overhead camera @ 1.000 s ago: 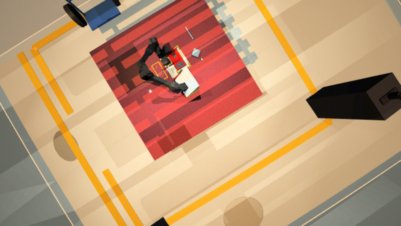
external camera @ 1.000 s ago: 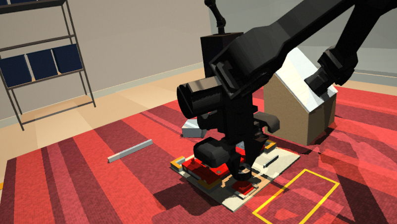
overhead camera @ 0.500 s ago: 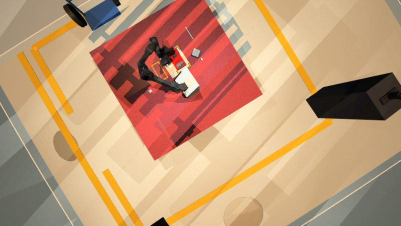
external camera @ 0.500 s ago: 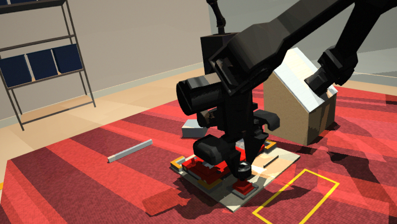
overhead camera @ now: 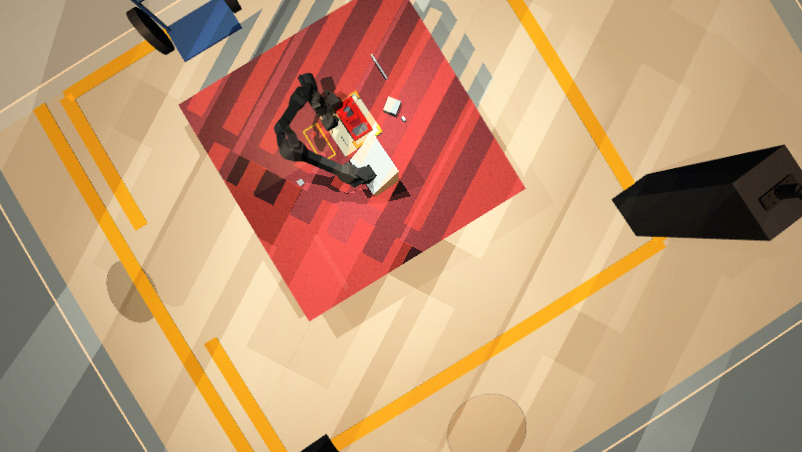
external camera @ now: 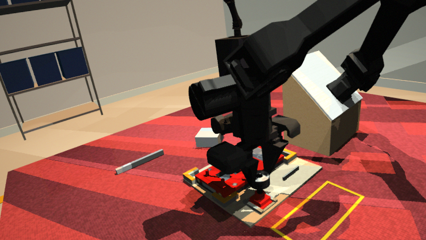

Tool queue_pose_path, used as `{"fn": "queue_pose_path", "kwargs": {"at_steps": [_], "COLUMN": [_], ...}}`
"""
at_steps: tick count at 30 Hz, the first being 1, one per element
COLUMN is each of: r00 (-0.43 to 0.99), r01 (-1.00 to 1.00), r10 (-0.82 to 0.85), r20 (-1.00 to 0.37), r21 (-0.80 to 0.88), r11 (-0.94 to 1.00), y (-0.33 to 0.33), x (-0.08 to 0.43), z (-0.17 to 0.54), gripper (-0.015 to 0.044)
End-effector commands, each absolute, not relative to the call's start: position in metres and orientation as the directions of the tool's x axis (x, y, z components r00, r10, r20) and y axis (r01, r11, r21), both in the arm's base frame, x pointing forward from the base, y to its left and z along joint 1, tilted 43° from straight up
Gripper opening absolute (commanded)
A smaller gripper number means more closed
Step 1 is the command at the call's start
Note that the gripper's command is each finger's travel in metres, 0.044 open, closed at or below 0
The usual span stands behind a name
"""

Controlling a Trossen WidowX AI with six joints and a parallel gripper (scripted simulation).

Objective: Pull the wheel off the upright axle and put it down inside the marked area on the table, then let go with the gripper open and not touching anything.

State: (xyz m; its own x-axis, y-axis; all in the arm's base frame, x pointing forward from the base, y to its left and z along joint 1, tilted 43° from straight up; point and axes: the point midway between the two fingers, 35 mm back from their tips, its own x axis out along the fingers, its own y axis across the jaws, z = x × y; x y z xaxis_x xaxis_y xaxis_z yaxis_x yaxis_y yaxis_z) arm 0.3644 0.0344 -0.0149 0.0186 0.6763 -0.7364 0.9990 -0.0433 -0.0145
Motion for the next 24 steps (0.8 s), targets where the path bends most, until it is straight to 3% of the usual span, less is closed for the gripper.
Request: {"fn": "queue_pose_path", "kwargs": {"at_steps": [1, 24], "r00": [0.023, 0.025], "r01": [0.999, 0.999], "r10": [0.675, 0.676], "r20": [-0.737, -0.737], "r21": [-0.012, -0.011], "r11": [-0.046, -0.049], "y": [0.0307, 0.0255], "x": [0.3641, 0.3637], "z": [-0.0122, -0.0066], "gripper": [0.0000, 0.0000]}}
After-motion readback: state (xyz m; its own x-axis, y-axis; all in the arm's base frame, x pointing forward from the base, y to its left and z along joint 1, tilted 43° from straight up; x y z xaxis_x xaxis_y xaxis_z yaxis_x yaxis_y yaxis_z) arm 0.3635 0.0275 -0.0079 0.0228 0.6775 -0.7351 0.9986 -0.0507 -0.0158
